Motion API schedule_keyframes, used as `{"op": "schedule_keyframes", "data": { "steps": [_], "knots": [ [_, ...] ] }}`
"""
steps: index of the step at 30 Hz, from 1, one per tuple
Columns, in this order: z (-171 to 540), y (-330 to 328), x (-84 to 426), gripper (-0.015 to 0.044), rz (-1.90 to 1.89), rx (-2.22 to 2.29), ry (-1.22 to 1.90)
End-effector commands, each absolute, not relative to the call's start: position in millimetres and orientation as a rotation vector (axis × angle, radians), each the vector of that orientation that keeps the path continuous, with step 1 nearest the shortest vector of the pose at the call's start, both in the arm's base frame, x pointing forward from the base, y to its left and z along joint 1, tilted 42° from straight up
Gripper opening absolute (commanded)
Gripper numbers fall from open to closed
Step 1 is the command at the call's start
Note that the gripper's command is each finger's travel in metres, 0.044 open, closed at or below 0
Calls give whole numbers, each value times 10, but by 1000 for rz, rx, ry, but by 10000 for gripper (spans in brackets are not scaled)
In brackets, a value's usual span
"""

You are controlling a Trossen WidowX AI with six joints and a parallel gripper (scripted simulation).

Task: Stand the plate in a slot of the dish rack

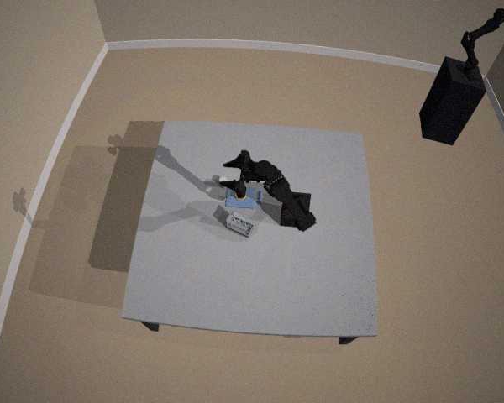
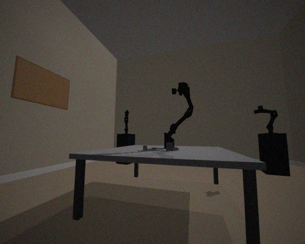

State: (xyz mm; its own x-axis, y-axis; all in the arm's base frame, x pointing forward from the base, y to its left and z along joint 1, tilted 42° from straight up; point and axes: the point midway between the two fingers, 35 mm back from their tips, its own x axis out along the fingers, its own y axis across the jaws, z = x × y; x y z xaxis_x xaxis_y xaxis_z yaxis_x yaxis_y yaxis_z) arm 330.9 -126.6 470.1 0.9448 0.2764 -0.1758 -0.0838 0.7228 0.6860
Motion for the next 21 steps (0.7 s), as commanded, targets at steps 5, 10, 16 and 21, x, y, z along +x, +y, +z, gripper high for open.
{"op": "schedule_keyframes", "data": {
  "steps": [5, 10, 16, 21],
  "knots": [
    [3930, -1464, 3687, 400, 168, 715, 440],
    [3401, -1519, 3872, 400, 167, 688, 558],
    [2752, -1514, 4013, 400, 186, 649, 708],
    [2214, -1456, 4061, 400, 221, 611, 838]
  ]
}}
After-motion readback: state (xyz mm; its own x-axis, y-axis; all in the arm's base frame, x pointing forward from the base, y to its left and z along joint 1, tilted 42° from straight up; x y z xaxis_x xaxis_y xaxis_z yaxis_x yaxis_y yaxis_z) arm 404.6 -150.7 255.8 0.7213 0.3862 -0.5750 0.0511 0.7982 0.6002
